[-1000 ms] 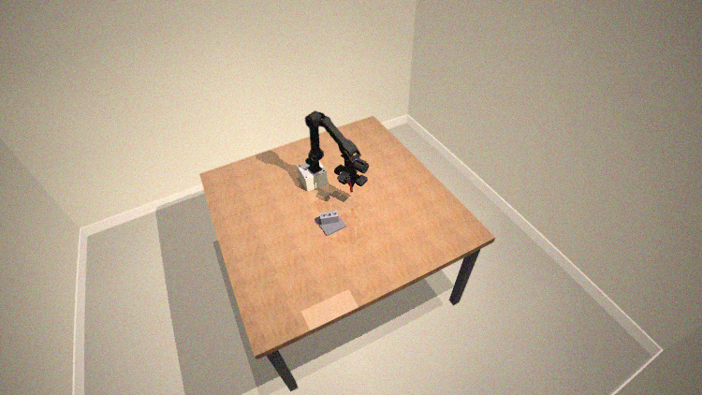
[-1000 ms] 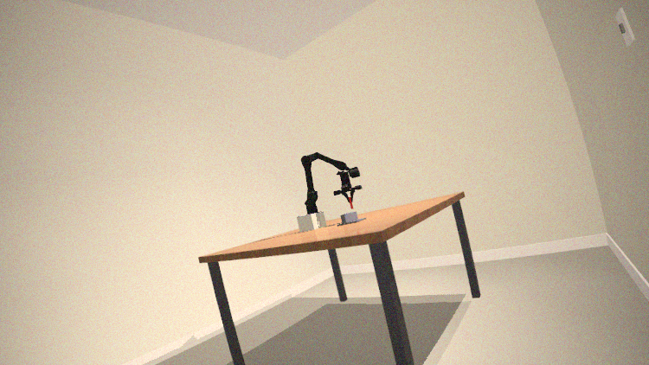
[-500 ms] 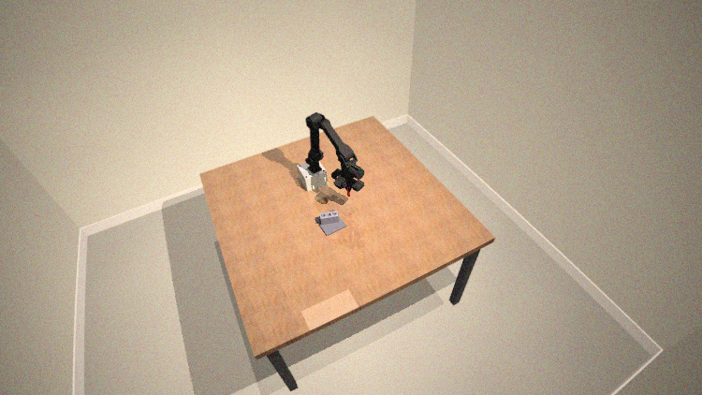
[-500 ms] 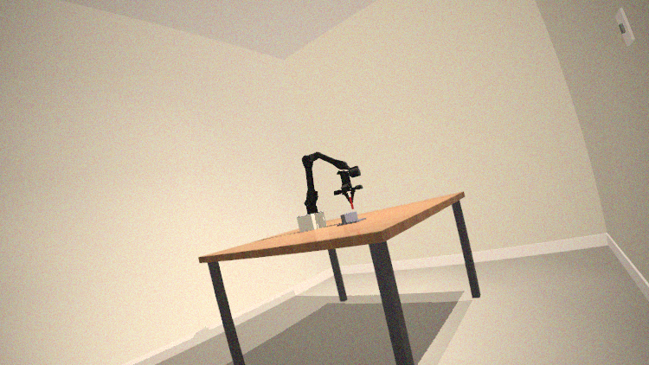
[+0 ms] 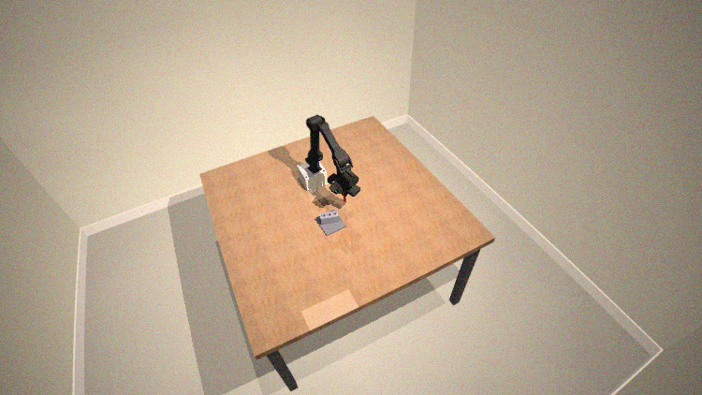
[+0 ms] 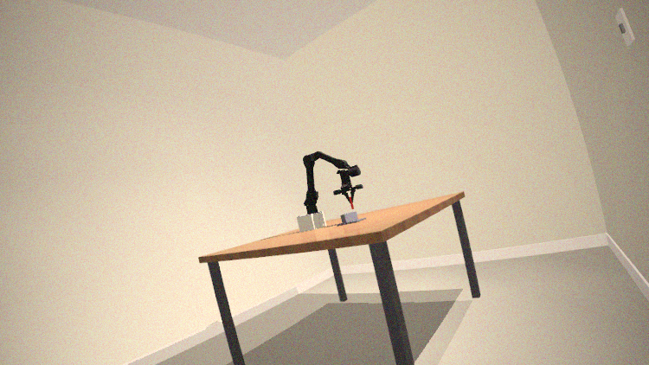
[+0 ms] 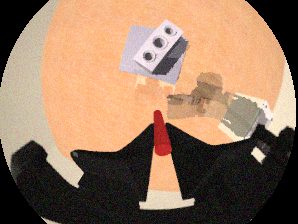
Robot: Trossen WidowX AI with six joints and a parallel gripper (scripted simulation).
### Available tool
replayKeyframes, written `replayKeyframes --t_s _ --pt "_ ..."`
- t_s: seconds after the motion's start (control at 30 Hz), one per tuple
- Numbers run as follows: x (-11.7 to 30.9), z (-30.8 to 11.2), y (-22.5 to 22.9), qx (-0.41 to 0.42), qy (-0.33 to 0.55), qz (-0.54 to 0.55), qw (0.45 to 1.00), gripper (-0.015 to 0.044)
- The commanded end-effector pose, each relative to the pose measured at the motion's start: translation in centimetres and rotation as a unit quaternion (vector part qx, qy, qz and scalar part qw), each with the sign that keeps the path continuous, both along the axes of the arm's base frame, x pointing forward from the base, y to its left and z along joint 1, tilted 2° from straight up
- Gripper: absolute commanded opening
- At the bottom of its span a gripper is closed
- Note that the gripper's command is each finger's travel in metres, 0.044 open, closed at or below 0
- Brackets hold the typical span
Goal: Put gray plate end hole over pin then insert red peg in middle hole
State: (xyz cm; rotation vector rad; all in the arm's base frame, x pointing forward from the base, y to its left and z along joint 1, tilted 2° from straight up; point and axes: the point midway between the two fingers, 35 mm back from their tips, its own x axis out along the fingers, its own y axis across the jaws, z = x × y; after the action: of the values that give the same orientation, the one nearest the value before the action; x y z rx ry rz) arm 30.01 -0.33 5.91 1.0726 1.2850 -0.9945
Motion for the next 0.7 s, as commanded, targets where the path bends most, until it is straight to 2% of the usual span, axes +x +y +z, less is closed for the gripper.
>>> replayKeyframes --t_s 0.0,0.67 --pt "0.5 0.1 -1.2 0.000 -0.001 0.004 1.000 0.0000" --pt "1.6 0.1 -7.4 -0.006 -0.002 0.011 1.000 0.0000"
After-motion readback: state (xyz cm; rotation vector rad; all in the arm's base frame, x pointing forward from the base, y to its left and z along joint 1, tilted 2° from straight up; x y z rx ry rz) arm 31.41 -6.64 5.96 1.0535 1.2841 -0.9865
